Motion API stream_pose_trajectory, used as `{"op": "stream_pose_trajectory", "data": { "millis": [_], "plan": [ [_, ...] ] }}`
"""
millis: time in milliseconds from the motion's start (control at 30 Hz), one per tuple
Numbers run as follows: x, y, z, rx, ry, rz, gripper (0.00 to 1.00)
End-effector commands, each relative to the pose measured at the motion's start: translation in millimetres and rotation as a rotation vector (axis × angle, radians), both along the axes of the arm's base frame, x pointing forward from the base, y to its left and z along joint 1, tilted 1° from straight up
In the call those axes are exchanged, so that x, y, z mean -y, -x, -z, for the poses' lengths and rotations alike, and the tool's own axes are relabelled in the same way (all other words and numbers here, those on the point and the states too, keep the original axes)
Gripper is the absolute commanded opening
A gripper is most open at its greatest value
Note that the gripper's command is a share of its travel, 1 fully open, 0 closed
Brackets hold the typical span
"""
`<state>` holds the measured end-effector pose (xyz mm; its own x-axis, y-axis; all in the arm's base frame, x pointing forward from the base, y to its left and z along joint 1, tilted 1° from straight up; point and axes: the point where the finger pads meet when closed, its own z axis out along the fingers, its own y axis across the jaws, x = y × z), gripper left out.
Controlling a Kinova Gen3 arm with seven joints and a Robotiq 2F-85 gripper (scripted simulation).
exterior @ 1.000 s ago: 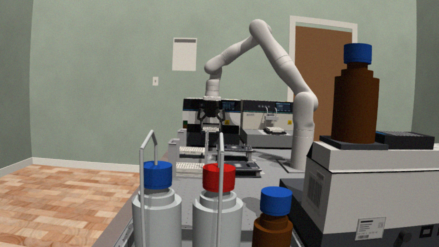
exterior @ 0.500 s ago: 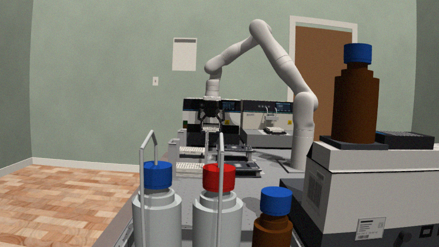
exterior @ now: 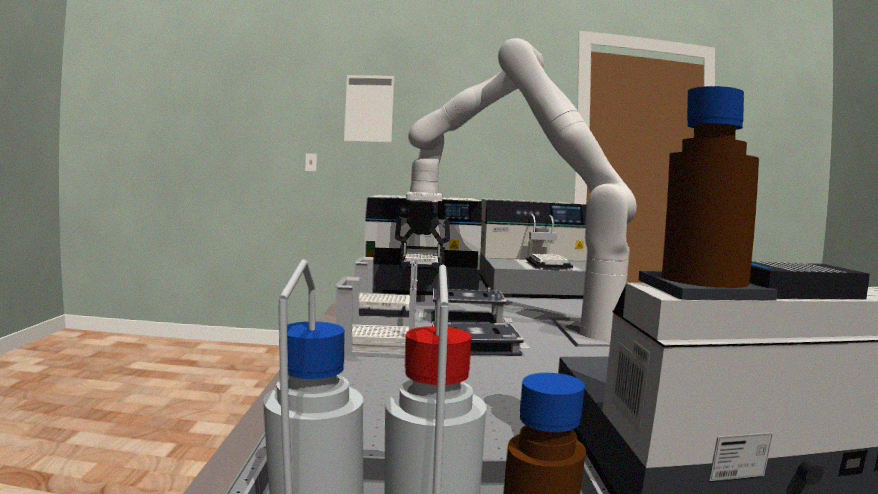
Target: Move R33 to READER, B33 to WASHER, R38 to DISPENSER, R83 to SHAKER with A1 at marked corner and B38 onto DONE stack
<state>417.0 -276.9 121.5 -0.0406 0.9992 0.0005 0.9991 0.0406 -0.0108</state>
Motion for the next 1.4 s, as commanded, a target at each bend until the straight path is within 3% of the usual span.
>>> {"op": "stream_pose_trajectory", "data": {
  "millis": [0,1367],
  "plan": [
    [0.5,0.6,0.5,-0.001,0.002,0.000,0.94],
    [1.1,1.8,-4.2,-0.005,0.004,-0.001,0.94]
  ]
}}
